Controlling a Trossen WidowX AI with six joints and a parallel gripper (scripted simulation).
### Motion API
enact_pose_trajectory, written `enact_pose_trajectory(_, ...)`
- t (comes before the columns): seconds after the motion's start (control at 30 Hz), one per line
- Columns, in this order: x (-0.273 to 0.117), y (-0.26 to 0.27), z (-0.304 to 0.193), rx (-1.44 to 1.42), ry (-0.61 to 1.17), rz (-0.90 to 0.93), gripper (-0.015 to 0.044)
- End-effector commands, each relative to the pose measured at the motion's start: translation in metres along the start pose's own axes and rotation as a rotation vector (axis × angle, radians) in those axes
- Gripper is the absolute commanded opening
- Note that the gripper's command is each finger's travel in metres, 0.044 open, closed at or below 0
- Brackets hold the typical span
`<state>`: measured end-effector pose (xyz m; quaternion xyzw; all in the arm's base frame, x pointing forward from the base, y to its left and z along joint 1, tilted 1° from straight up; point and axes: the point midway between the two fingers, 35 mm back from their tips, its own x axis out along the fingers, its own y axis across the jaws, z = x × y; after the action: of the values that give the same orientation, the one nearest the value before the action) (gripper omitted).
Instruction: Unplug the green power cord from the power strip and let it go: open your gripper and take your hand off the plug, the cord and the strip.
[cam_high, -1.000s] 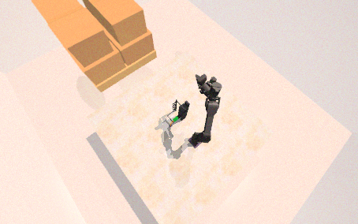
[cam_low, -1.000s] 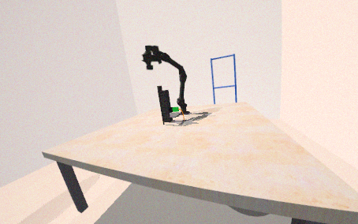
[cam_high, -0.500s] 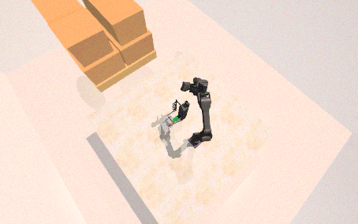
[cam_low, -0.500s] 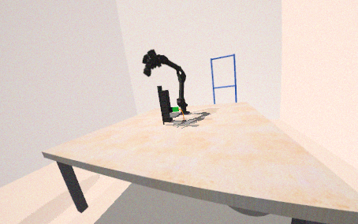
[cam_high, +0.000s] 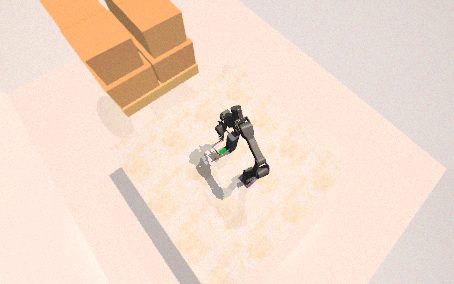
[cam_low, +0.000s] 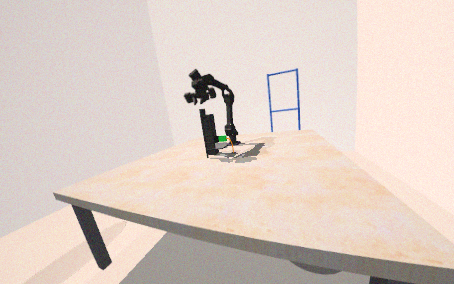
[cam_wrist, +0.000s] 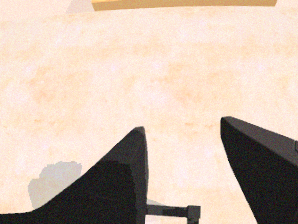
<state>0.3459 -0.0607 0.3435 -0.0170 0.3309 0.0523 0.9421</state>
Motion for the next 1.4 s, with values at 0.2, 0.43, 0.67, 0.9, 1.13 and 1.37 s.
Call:
enact_pose_trajectory(0.2,0.055,0.074,-0.068,-0.579,0.292,0.185,0.016)
enact_pose_trajectory(0.43,0.073,0.118,-0.125,-0.884,0.477,0.35,0.016)
enact_pose_trajectory(0.67,0.074,0.132,-0.19,-1.263,0.704,0.561,0.016)
enact_pose_trajectory(0.9,0.073,0.133,-0.198,-1.312,0.733,0.594,0.016)
enact_pose_trajectory(1.13,0.073,0.13,-0.197,-1.312,0.733,0.594,0.016)
enact_pose_trajectory(1.37,0.072,0.119,-0.198,-1.313,0.734,0.594,0.016)
